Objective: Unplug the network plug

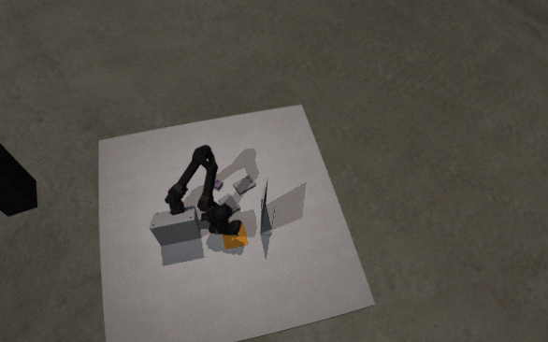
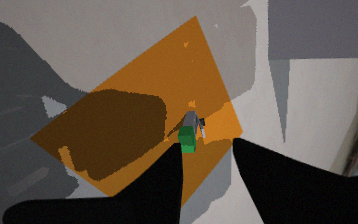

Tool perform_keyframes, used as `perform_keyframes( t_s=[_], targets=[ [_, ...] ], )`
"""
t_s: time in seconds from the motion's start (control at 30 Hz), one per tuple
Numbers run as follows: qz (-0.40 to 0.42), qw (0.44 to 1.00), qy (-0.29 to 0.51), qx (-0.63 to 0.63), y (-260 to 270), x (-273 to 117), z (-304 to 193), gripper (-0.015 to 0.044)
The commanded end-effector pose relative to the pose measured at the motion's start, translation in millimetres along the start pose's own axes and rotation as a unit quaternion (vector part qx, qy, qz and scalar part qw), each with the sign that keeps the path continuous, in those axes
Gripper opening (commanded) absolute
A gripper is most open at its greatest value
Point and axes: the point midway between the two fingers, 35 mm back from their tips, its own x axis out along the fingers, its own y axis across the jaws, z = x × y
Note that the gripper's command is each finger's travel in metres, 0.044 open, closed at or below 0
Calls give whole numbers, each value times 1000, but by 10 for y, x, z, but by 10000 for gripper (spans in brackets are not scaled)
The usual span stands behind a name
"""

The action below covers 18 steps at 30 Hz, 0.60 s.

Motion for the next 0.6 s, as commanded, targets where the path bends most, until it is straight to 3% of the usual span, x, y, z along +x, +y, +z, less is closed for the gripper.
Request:
perform_keyframes(
  t_s=[0.0, 0.57],
  targets=[
    [3, 1000, -1, 0, 22, -52, 0, 156],
    [2, 1000, 1, 0, -23, -195, -14, 156]
  ],
)
